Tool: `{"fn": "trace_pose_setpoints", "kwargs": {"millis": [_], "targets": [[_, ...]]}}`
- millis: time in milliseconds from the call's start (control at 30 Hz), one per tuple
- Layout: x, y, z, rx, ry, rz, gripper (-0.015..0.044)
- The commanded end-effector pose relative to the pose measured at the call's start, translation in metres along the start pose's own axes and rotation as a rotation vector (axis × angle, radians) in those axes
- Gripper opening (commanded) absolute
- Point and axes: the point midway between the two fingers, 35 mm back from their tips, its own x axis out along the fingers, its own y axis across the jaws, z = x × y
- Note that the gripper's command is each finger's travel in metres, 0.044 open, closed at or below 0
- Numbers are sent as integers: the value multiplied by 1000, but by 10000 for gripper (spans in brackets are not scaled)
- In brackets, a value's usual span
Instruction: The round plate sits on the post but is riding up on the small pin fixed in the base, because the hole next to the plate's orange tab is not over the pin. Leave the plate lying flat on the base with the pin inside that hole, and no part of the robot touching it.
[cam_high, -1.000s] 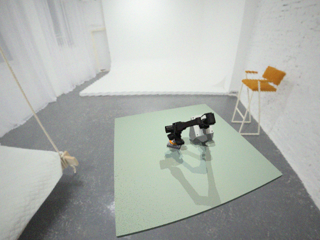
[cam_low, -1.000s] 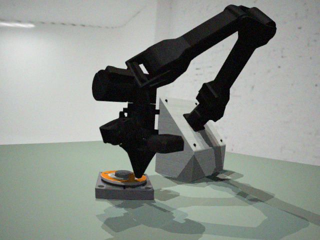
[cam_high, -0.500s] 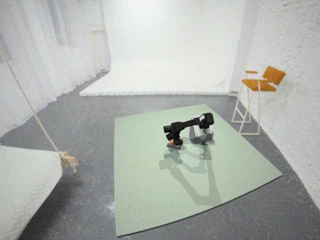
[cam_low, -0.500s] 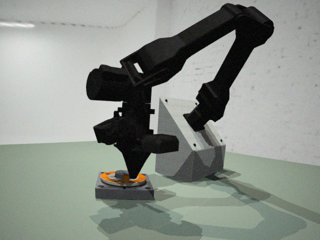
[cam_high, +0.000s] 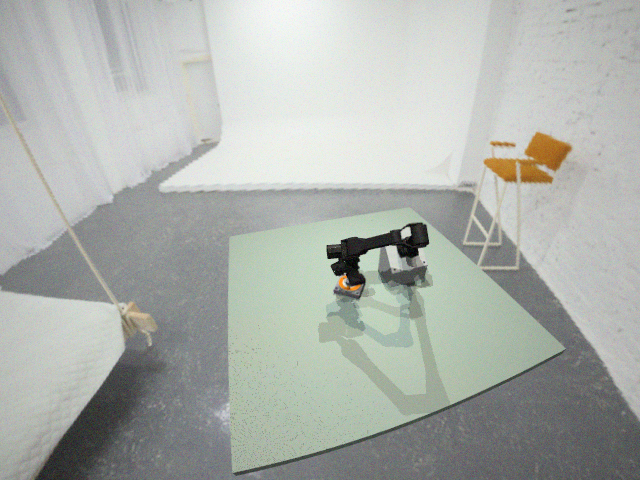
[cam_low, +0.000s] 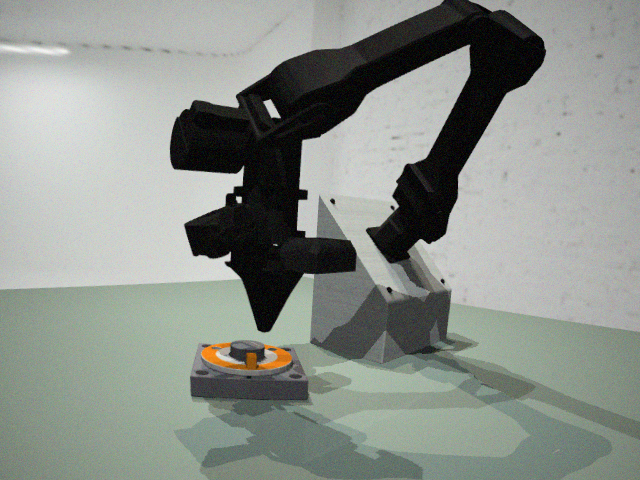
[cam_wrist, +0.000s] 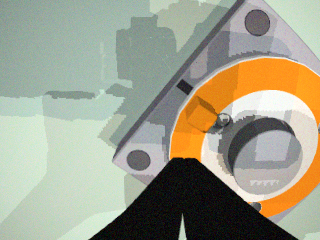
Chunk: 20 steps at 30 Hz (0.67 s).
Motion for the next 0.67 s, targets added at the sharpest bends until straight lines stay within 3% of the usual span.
{"fn": "trace_pose_setpoints", "kwargs": {"millis": [0, 633], "targets": [[-16, 0, 0, -7, -4, -4, 0], [-8, 0, 1, -1, -6, 0, 0]]}}
